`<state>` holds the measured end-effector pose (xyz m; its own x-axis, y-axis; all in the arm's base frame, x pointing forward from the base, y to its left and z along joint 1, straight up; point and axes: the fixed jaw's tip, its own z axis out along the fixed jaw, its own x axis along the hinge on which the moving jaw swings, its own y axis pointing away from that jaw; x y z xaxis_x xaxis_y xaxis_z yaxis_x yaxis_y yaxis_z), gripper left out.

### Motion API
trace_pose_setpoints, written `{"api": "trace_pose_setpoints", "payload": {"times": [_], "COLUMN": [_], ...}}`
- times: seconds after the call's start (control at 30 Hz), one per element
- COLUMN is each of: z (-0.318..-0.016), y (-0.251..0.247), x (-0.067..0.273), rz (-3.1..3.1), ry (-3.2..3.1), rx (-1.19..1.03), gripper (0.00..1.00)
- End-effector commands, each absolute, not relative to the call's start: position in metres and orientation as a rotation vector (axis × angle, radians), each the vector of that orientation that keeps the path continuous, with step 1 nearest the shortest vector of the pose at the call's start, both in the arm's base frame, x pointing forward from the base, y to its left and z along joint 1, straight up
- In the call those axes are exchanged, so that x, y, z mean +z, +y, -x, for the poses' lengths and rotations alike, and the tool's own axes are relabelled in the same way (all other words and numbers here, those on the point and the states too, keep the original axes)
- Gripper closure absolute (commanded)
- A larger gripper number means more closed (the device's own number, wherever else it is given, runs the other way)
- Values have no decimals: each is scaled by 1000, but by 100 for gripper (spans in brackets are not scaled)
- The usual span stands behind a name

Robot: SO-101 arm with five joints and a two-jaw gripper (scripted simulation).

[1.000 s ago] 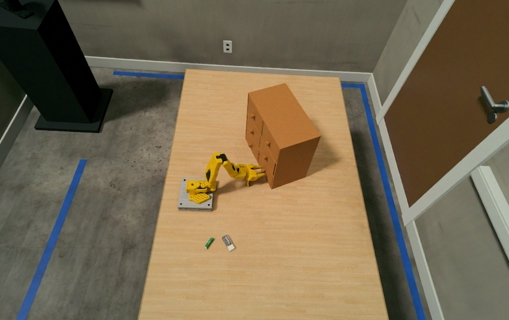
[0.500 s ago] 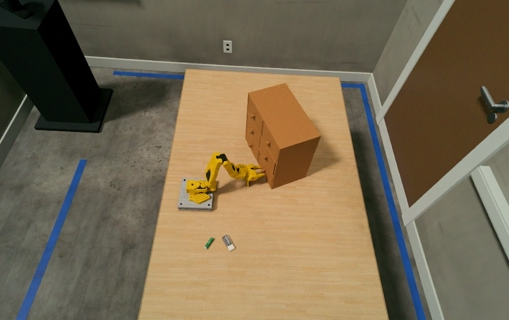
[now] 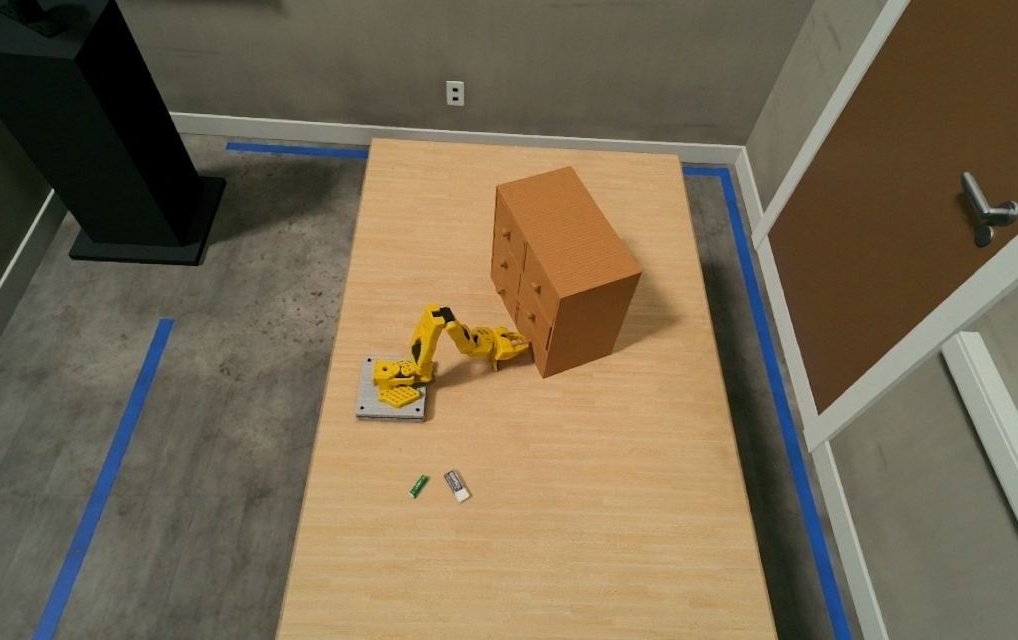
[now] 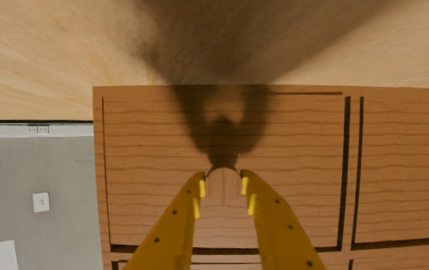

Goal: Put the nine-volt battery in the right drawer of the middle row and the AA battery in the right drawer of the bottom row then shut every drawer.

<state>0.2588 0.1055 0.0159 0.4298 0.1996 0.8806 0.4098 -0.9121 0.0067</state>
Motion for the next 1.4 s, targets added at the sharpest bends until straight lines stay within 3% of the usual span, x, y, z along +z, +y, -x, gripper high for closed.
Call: {"api": "trace_pose_setpoints", "payload": {"times": [0.0, 0.33, 1.37], "z": [-262, -262, -253], "y": [102, 102, 101], "x": [16, 16, 17], "rz": [2480, 2480, 2474], "ry": [-522, -522, -520], "rx": [-1496, -1496, -1490], "gripper": [93, 100, 100]}}
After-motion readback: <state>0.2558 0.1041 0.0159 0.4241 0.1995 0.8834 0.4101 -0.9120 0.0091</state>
